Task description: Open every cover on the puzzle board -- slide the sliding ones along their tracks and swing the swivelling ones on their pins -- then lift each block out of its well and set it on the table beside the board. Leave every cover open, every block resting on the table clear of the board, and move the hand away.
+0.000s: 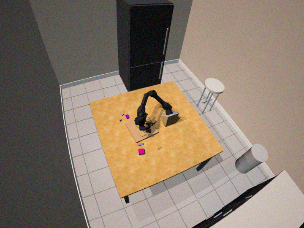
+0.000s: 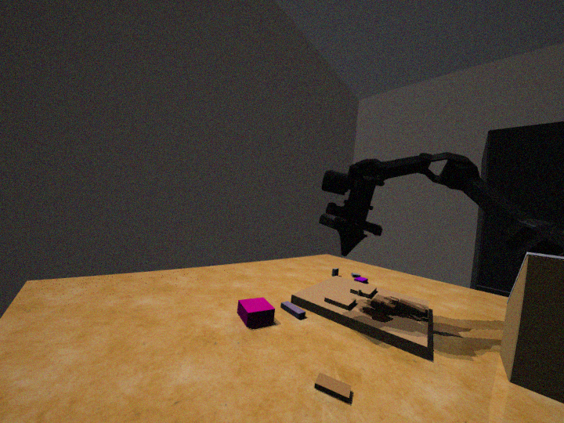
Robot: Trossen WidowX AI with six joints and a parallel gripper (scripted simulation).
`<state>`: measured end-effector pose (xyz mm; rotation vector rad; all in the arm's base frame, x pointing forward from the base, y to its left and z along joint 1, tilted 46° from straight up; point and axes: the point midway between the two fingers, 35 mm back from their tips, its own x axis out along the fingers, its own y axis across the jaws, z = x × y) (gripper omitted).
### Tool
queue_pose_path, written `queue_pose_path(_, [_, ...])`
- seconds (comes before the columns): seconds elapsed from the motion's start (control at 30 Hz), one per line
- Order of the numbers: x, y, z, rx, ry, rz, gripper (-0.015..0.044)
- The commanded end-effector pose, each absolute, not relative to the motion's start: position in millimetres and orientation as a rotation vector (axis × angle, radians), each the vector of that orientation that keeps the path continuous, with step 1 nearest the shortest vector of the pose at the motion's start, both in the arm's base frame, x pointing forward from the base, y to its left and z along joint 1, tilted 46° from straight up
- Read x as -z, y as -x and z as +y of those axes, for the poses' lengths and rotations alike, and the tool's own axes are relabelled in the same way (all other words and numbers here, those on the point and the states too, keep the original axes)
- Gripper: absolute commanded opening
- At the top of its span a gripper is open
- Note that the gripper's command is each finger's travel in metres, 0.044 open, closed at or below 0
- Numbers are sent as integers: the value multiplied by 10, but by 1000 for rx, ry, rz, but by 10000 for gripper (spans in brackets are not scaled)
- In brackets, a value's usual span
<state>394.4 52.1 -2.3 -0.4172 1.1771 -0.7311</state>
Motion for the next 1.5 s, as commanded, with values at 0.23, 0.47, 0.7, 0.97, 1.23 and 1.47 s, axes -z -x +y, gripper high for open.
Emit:
queue_pose_path(0.23, [432,-3537,370,611,611,1399,0])
queue_pose_path(0.47, [577,-3350,304,552,687,1492,0])
queue_pose_path(0.7, [577,-3350,304,552,687,1492,0])
queue_pose_path(0.97, [577,-3350,304,552,687,1492,0])
queue_pose_path(1.23, [581,-3351,301,552,687,1492,0])
queue_pose_path(1.47, [624,-3356,261,552,687,1492,0])
